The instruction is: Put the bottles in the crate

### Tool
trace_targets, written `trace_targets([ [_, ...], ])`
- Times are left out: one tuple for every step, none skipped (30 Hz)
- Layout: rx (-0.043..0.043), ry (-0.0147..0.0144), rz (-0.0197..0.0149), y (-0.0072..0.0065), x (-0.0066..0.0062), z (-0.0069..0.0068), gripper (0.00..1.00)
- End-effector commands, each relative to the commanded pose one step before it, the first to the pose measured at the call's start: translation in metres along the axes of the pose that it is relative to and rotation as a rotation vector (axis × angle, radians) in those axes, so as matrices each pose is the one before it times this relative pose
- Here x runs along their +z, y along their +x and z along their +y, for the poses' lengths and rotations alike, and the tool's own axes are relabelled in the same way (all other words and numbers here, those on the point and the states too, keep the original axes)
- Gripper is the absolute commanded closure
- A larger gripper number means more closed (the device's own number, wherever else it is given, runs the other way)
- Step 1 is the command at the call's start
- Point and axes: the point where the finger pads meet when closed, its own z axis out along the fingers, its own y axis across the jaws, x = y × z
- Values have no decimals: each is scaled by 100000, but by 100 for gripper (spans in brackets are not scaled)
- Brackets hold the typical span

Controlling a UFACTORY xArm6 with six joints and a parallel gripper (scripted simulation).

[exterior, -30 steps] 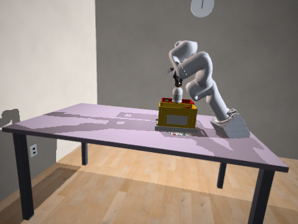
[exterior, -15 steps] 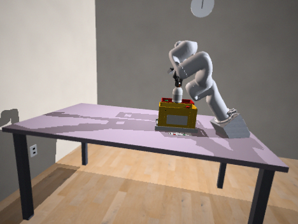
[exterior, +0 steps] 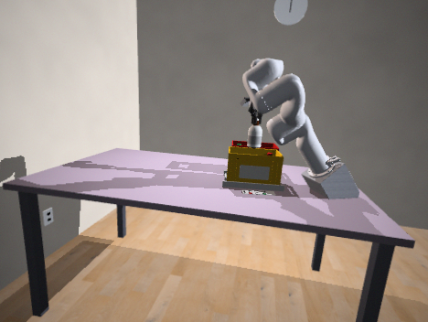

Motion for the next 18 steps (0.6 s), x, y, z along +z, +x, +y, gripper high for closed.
trace_targets([
  [-105,-187,187,60,-88,9,100],
  [0,0,0,0,0,0,100],
  [0,0,0,0,0,0,100],
  [-1,1,0,-2,93,3,100],
  [0,-1,1,2,106,-1,100],
  [0,0,1,0,99,0,100],
  [0,0,1,0,99,0,100],
  [0,0,1,-1,99,0,100],
  [0,0,1,-1,100,0,100],
  [0,0,1,-1,100,0,100],
  [0,0,1,0,100,0,100],
  [0,0,1,1,100,0,100],
  [0,0,1,1,100,0,100],
  [0,0,1,1,100,0,100],
  [0,0,1,1,100,0,100],
  [0,0,1,0,100,0,100],
  [0,0,1,0,100,0,100],
  [0,0,1,1,100,0,100],
])
